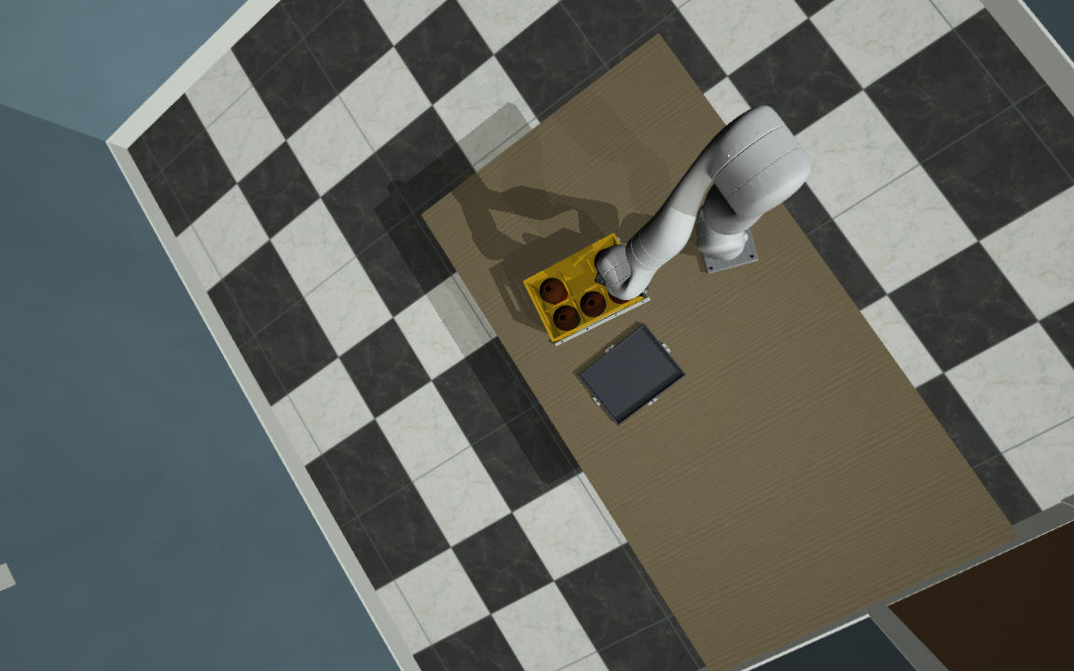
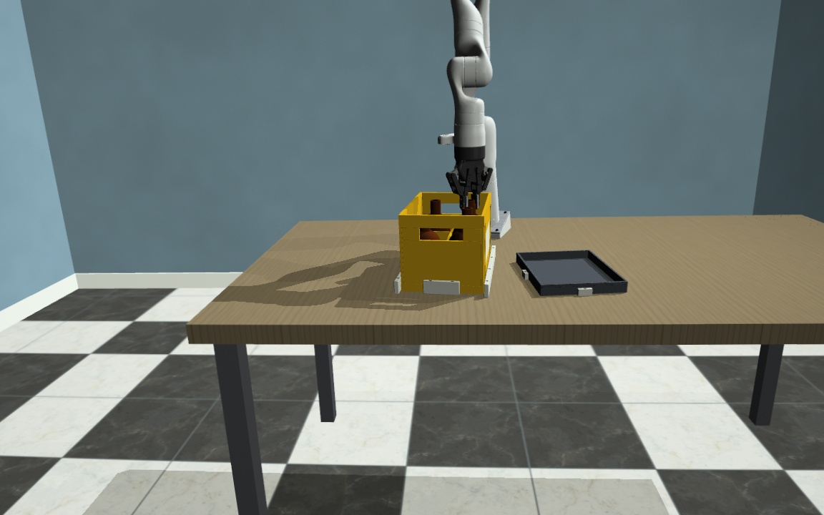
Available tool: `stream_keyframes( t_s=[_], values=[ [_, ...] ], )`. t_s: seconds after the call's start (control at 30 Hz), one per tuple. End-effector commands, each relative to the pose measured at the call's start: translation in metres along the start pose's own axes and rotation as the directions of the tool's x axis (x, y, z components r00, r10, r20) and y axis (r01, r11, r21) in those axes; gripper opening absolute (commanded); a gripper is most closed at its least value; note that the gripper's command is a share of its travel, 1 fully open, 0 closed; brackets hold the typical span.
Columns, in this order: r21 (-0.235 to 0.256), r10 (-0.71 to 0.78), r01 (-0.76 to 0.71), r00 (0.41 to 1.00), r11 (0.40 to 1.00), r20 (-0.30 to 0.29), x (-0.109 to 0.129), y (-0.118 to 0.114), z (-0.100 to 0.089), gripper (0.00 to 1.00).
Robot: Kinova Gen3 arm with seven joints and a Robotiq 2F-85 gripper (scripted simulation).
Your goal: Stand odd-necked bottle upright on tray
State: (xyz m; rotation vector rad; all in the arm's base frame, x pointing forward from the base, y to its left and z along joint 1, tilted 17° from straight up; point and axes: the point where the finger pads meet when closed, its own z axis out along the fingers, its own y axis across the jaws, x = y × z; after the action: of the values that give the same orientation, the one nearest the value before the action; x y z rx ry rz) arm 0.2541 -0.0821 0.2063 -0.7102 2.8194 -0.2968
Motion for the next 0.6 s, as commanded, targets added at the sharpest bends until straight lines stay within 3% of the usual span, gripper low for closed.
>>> stream_keyframes(
  t_s=[0.0,0.57],
  values=[
    [0.004,0.0,0.0,1.0,1.0,0.002,-0.001,-0.001,-0.002,0.0],
    [0.004,0.0,0.0,1.0,1.0,0.002,-0.002,0.0,-0.017,0.0]
  ],
)
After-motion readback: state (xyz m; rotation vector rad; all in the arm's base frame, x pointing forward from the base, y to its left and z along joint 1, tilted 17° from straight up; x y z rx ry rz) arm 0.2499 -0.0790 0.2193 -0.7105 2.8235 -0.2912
